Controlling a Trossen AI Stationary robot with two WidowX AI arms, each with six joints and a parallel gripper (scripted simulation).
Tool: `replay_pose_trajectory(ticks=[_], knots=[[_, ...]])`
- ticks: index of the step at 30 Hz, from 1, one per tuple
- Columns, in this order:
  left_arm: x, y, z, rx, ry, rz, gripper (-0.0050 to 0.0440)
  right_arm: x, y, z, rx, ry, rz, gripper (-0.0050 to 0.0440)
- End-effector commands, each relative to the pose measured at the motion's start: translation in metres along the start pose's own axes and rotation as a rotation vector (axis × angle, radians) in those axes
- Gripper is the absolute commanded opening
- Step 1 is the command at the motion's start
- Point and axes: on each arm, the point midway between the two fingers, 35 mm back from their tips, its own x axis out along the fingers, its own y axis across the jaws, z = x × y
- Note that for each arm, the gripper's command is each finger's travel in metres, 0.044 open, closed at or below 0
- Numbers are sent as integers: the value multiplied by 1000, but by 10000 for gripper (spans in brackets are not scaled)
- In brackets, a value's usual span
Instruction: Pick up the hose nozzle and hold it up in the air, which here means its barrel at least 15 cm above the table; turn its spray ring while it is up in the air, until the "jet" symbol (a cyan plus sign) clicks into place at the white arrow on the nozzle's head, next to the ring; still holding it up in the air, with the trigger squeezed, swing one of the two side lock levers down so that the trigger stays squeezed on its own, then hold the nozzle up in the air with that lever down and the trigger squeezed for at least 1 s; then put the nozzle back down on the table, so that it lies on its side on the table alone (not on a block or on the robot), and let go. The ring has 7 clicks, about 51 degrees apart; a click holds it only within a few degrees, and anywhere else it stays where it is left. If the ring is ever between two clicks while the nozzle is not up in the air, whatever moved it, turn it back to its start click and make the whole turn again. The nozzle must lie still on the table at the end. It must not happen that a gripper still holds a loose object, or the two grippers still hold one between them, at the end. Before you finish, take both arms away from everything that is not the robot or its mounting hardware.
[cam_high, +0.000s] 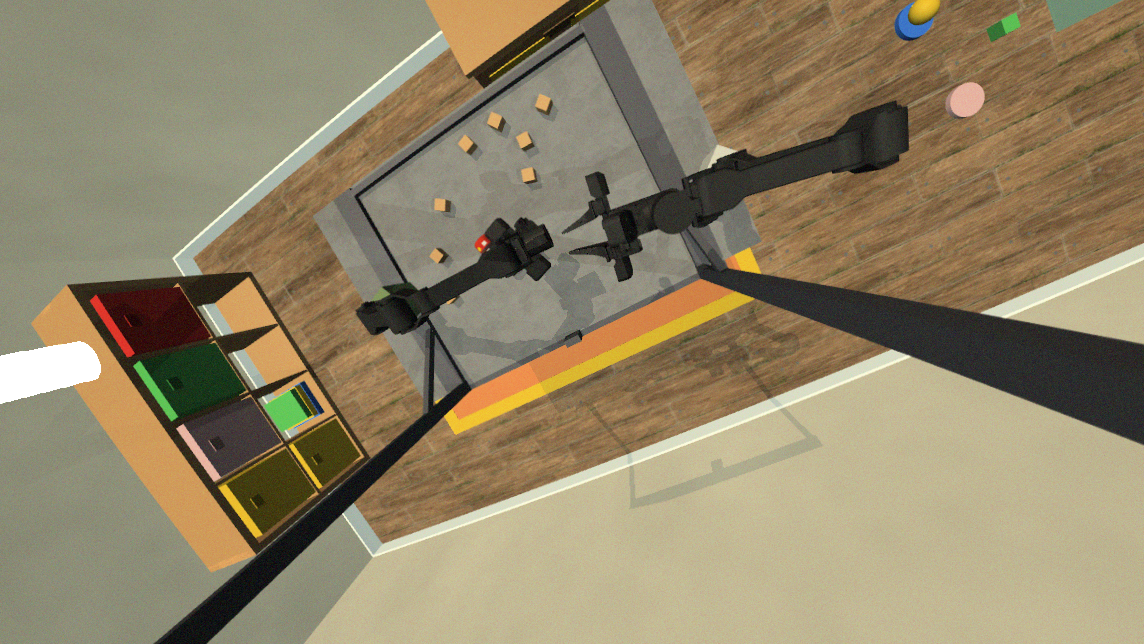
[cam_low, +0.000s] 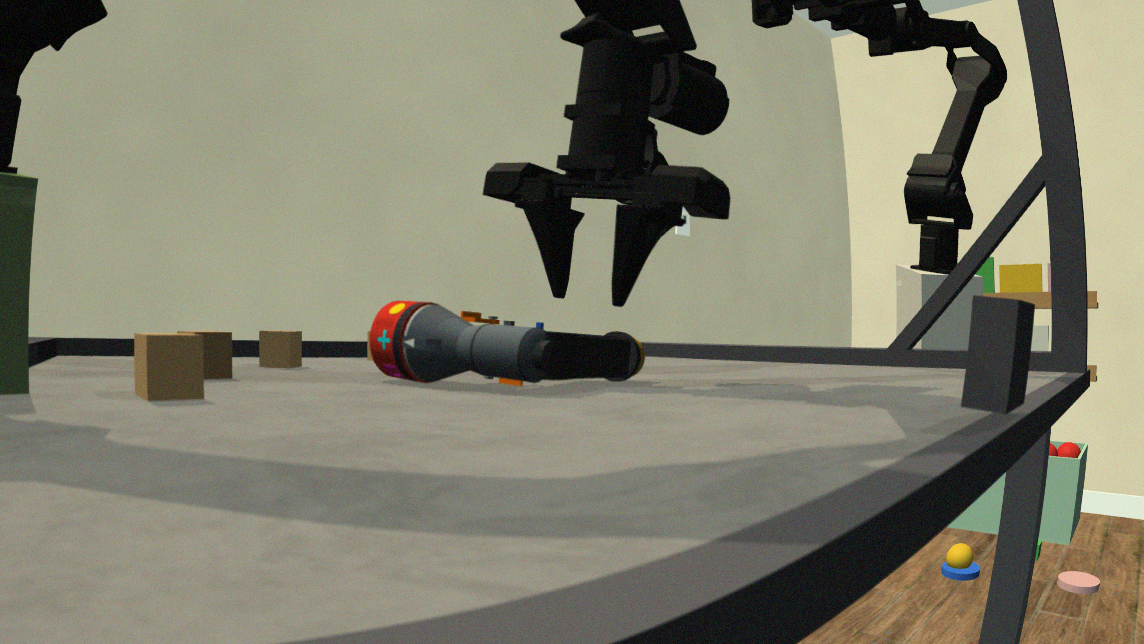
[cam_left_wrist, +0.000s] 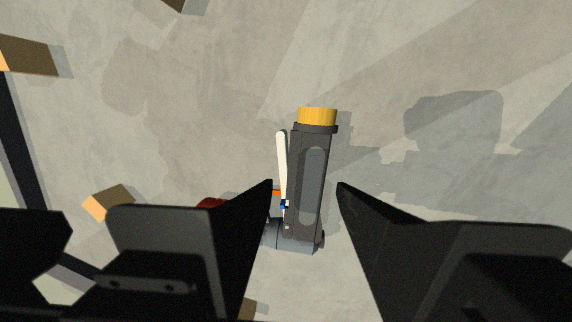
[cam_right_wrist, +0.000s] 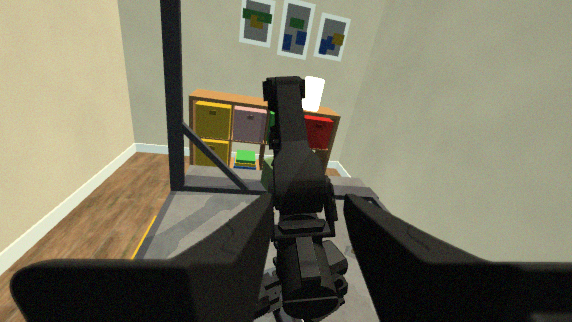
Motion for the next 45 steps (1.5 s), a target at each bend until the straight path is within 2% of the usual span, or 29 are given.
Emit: replay_pose_trajectory(ticks=[1,6,17,20,26,29,37,44,45], knots=[[-39,-4,7,10,-58,-24,233,-1,0,7,-2,-18,-2,172],[-30,-4,6,9,-55,-23,233,-1,0,7,-2,-18,-2,172],[-28,-3,4,9,-55,-23,233,-1,0,7,-2,-18,-2,172],[-40,-8,3,35,-98,-40,233,-1,0,7,-2,-18,-2,172],[-77,-23,-1,122,-258,-92,233,-1,0,7,-2,-18,-2,172],[-80,-26,-1,137,-283,-98,233,-1,0,7,-2,-18,-2,172],[-139,-41,-14,240,-518,-175,233,-1,0,7,-2,-18,-2,172],[-183,-50,-34,328,-714,-235,233,-2,0,7,-2,-19,-2,172],[-183,-50,-34,328,-714,-235,233,-2,0,7,-2,-19,-2,172]])
